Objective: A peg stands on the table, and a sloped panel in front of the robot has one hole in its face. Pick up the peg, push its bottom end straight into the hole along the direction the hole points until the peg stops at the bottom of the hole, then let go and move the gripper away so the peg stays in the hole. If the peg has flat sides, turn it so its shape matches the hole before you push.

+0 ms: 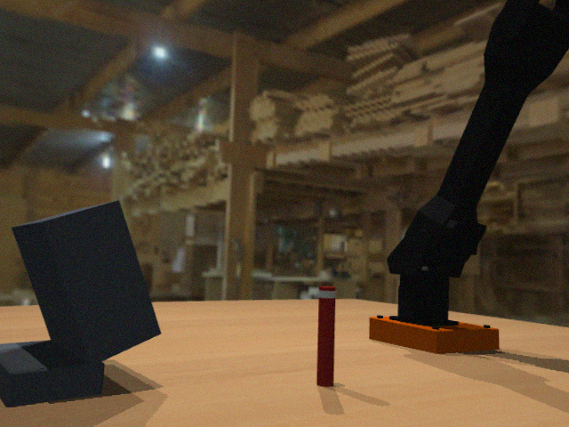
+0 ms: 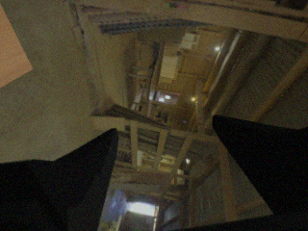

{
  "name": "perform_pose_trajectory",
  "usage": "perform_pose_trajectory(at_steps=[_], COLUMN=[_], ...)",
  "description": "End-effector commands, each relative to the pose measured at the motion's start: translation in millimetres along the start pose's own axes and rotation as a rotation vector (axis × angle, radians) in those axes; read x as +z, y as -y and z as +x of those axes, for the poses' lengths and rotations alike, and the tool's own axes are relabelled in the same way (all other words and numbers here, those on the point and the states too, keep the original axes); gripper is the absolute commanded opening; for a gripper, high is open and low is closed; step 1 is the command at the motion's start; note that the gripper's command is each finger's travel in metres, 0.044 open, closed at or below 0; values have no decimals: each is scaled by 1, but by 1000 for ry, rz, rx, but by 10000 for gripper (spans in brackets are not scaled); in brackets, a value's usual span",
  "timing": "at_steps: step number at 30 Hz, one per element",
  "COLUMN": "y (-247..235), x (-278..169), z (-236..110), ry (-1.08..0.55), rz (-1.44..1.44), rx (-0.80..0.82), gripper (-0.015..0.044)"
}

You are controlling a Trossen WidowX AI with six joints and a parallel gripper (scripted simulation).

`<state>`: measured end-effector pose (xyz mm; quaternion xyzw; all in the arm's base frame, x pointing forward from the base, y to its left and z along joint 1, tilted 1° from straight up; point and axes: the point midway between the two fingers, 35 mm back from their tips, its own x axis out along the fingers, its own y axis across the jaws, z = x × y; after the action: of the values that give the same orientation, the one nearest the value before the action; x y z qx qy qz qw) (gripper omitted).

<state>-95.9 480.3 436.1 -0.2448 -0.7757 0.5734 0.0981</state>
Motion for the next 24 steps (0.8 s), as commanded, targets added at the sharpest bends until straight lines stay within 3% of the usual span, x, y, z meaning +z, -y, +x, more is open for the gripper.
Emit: perform_pose_trajectory(at_steps=[1, 24], y=[-1, -84], x=[0, -43], z=[0, -84], ry=[-2, -341], rz=[6, 758], rx=[2, 154], gripper=[426, 440])
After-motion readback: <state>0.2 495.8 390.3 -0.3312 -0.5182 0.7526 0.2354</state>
